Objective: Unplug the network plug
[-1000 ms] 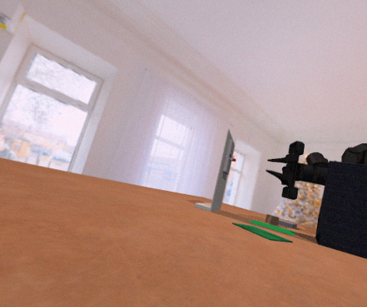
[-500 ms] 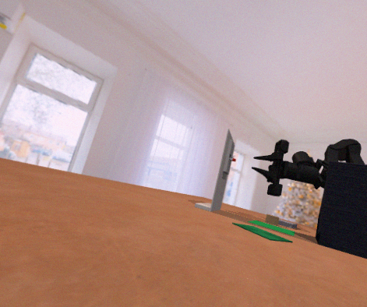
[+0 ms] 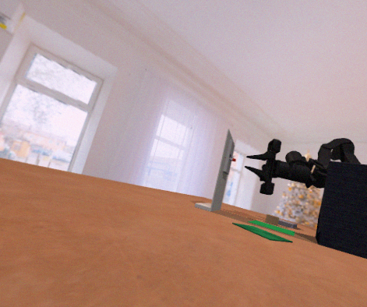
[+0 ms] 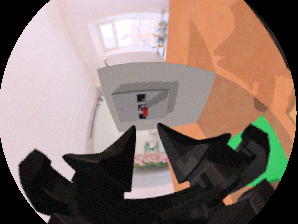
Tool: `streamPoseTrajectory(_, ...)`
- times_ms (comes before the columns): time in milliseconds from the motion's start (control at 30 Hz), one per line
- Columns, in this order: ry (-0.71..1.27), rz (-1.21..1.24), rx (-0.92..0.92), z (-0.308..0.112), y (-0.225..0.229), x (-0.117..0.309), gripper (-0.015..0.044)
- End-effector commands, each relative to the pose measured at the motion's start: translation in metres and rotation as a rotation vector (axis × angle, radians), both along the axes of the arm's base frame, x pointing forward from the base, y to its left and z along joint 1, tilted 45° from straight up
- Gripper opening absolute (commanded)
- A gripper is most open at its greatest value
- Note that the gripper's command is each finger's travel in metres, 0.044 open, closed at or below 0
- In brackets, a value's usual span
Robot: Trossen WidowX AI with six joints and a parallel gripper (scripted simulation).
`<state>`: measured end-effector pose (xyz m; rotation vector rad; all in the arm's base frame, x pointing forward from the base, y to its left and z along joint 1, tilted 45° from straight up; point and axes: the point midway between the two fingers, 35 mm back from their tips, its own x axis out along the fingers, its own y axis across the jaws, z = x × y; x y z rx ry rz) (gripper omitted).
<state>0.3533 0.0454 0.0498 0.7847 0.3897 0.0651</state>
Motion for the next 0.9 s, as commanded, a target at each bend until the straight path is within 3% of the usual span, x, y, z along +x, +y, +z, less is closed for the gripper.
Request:
streamPoseTrajectory(0,0.000,0.001,0.006,0.000,0.000,0.006,0.0156)
streamPoseTrajectory(867,-0.002,0.001,0.006,-0.006,0.001,0.045,0.0156)
